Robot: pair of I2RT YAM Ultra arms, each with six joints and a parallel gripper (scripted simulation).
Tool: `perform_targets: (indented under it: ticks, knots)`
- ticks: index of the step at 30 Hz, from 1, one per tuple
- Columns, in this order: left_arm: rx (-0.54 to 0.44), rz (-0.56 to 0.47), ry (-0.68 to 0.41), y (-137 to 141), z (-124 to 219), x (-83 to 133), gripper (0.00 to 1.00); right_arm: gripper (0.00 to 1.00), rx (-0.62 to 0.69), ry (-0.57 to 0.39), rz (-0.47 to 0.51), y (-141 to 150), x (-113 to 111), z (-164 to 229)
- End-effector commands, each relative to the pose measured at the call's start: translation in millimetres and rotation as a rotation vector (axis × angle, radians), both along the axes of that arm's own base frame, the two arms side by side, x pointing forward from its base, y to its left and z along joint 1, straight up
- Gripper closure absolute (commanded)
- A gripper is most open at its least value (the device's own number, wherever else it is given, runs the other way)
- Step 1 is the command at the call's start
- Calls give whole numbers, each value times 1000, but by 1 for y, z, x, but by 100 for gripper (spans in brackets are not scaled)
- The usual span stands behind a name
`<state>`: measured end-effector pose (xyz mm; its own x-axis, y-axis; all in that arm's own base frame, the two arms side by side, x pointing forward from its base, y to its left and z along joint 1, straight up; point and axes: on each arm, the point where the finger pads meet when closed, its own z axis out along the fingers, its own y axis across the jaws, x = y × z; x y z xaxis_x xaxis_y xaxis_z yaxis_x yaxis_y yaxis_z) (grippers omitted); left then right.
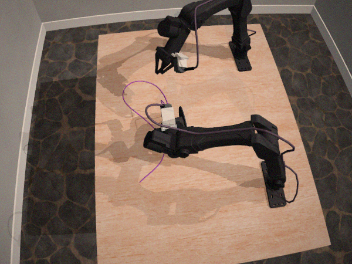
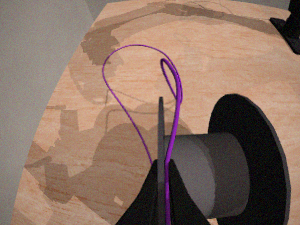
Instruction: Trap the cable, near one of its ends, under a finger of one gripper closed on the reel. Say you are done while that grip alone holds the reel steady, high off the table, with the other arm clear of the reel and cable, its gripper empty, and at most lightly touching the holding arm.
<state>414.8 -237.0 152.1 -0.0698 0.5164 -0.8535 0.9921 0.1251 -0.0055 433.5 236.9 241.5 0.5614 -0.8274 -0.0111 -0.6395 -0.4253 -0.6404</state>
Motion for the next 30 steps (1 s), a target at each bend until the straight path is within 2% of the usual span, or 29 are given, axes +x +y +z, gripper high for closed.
perform_targets:
  ticks: [1,8,11,19,25,27,30]
  knots:
    - [-38,-11,-38,-1,36,-1,100,70,35,-23,-41,-7,1,12]
    - [-37,-11,-32,-1,50,-1,100,70,89,-33,-126,-19,5,20]
    - [-37,-11,-31,-1,52,-1,100,70,103,-30,-133,-19,4,21]
    - [-37,-11,-35,-1,78,-3,100,70,216,-54,-291,-43,10,38]
    - [-35,-10,-22,-1,90,-2,100,70,337,-74,-428,-65,12,53]
    - [-35,-10,-22,-1,90,-2,100,70,337,-74,-428,-65,12,53]
    - [-31,-10,-5,-2,90,0,100,70,407,-86,-501,-77,12,62]
